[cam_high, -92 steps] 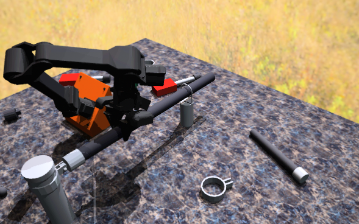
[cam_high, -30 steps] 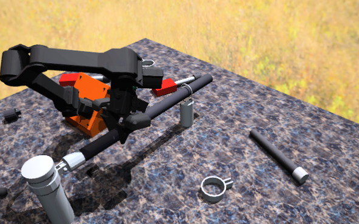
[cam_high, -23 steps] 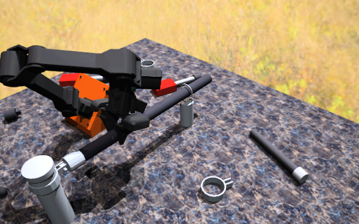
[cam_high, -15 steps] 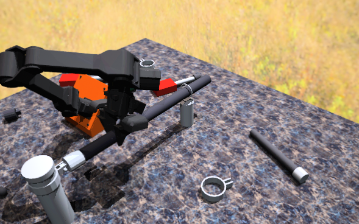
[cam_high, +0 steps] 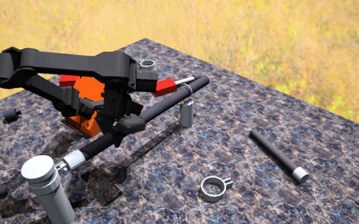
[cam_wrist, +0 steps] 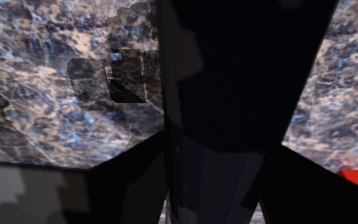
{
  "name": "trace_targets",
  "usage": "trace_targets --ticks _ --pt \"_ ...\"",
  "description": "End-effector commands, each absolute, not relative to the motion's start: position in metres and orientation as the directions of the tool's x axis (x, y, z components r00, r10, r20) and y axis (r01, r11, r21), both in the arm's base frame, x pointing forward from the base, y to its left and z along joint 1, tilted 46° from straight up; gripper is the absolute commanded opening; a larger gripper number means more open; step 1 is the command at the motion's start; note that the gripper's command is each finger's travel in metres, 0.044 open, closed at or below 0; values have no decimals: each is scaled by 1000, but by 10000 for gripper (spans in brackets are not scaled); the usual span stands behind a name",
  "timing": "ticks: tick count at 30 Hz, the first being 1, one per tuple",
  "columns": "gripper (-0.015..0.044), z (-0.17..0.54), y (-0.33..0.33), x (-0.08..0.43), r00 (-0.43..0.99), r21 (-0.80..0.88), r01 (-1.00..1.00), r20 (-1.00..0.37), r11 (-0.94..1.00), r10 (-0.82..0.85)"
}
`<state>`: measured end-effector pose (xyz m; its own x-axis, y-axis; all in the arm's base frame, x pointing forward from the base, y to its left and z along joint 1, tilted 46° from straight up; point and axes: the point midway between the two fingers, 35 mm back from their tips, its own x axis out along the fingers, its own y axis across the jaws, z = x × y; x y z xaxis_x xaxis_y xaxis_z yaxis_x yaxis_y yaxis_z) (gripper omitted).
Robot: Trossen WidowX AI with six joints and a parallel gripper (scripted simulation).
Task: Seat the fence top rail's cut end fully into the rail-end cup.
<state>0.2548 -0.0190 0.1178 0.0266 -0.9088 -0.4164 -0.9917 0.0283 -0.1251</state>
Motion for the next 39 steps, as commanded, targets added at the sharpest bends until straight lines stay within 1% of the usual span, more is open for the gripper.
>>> trace_targets --ticks 1,9,19,26,32,39 --pt "0 118 -19 255 27 -125 -992 -416 28 -909" --pt "0 118 -19 255 27 -125 -992 -416 28 -909" --pt "263 118 -18 255 28 -125 -992 -417 27 -908" --pt "440 117 5 257 67 -132 -991 -444 -9 -894" --pt "440 117 33 258 112 -137 -989 -475 -52 -873" --pt "440 118 36 258 127 -139 -988 -480 -68 -868"
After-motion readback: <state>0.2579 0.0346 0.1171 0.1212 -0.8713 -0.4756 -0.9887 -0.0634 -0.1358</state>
